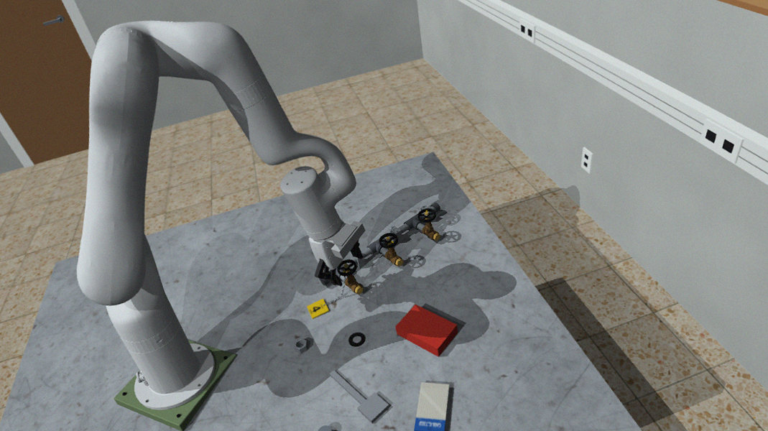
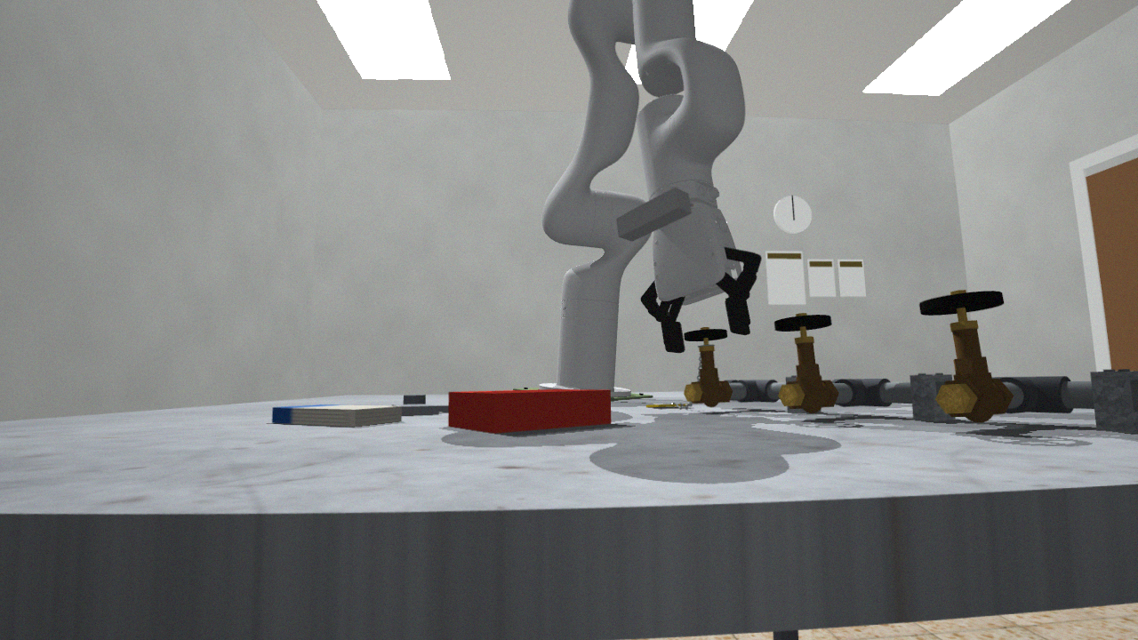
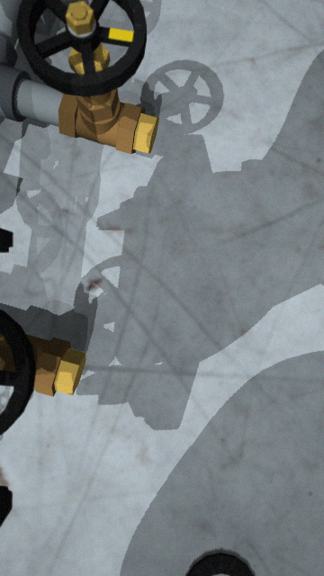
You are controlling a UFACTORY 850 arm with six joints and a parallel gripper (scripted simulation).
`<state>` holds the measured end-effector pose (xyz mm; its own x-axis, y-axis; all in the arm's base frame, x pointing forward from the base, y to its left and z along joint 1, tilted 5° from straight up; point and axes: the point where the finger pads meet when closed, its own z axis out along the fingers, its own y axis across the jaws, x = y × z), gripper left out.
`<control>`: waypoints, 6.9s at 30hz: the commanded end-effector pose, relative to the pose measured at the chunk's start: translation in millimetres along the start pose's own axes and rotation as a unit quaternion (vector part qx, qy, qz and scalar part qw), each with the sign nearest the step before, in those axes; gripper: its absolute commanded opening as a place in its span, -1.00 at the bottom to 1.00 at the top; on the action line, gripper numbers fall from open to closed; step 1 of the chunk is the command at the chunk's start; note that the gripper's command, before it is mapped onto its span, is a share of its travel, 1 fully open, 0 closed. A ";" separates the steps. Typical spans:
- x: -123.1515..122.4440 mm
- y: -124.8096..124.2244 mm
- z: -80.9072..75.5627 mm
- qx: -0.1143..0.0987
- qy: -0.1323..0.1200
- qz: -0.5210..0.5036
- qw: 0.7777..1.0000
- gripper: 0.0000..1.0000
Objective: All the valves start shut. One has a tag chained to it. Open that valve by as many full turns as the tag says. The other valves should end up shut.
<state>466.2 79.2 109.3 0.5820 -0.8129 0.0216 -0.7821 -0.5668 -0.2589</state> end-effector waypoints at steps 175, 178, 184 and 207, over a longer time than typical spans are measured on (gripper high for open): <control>0.4 -1.3 -0.5 -0.058 -0.021 -0.501 0.863 -1.00; 0.4 -1.3 -0.5 -0.058 -0.021 -0.537 0.841 -1.00; 0.4 -1.3 -0.5 -0.056 -0.023 -0.648 0.759 -1.00; 0.4 -1.3 -0.5 -0.017 -0.049 -0.920 0.388 -1.00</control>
<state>466.3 79.3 109.5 0.3795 0.9215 0.0823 0.9001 -0.3884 0.1976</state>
